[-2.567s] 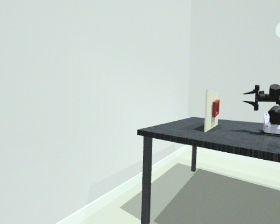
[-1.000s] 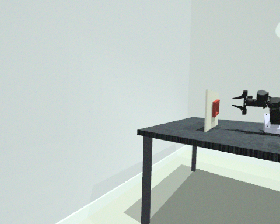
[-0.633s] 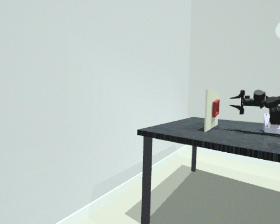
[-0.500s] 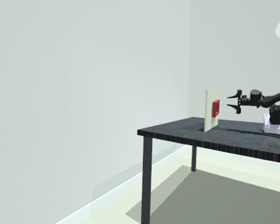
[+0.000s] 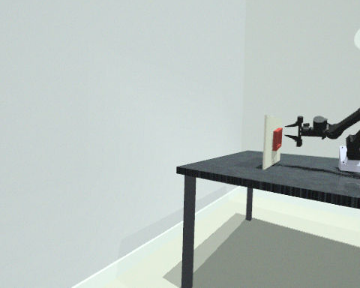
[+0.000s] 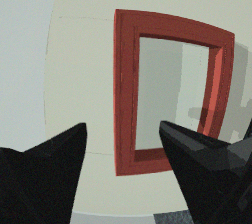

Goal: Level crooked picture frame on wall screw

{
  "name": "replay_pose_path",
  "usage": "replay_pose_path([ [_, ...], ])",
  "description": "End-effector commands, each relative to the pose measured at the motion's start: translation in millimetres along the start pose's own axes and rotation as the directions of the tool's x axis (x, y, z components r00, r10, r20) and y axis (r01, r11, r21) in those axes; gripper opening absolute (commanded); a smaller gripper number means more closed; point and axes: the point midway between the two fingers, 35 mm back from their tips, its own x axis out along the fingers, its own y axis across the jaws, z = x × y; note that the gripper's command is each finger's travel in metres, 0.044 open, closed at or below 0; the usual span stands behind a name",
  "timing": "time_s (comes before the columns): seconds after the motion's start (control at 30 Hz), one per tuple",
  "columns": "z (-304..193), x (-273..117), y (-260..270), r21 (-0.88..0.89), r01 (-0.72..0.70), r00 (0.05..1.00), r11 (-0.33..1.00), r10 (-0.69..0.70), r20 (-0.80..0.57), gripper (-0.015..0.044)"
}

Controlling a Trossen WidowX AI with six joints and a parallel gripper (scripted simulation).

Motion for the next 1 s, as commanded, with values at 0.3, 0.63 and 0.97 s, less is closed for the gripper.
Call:
replay_pose_path([
  [0.3,1.3,2.2,-2.6,0.004,0.008,1.000,1.000,-0.008,0.002,0.0260],
  [0.63,0.7,13.5,-1.8,0.004,0.008,1.000,1.000,-0.008,0.002,0.0260],
  [0.97,0.6,29.7,-1.8,0.004,0.007,1.000,1.000,-0.007,0.001,0.0260],
])
